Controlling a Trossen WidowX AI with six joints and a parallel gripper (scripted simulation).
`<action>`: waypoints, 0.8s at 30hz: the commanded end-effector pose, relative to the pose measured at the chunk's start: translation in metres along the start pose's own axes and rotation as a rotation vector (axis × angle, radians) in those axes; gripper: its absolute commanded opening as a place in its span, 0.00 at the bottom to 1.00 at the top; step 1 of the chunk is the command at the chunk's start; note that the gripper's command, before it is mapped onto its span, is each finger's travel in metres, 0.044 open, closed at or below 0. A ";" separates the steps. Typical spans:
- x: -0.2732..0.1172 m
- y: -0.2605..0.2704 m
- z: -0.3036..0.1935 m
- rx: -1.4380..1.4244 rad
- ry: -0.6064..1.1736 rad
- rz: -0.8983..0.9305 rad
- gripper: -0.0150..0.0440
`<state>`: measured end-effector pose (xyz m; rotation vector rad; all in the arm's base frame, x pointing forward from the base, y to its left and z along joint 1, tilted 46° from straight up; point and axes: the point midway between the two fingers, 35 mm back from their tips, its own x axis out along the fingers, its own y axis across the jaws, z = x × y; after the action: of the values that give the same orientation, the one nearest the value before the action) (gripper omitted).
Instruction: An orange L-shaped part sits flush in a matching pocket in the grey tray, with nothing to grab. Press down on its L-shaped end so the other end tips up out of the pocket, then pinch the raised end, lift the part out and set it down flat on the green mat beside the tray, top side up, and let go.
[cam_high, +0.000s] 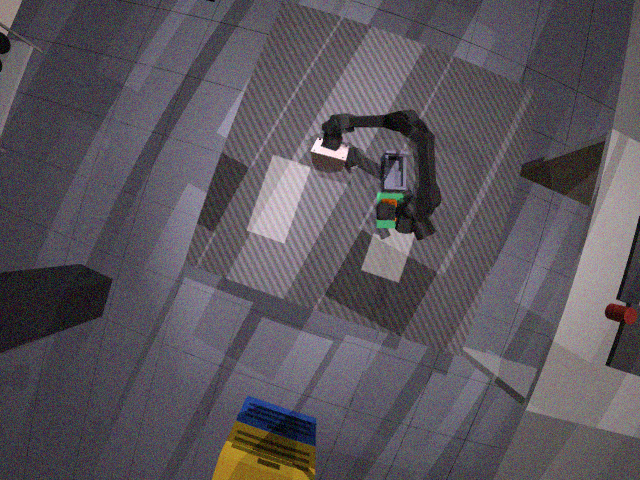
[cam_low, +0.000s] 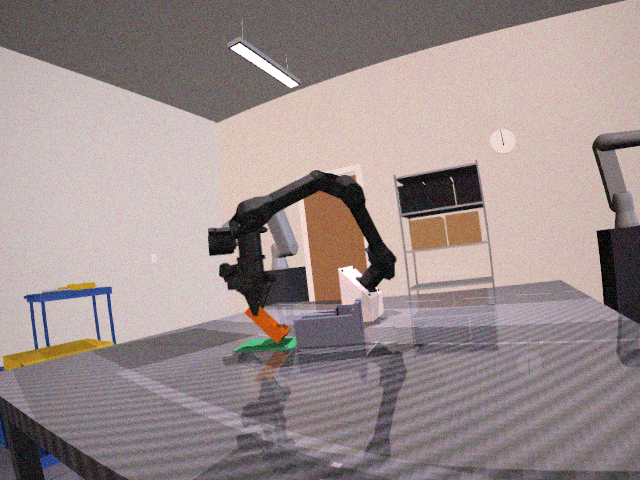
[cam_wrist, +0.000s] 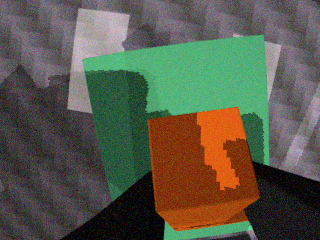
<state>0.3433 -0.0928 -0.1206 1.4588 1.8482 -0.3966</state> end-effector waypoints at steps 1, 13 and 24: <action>0.000 0.000 0.000 0.000 0.000 0.000 0.48; -0.064 0.001 0.002 0.005 0.000 -0.001 0.93; -0.078 0.001 0.002 0.009 -0.010 0.012 0.93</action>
<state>0.3519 -0.1516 -0.0646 1.4703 1.8237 -0.4053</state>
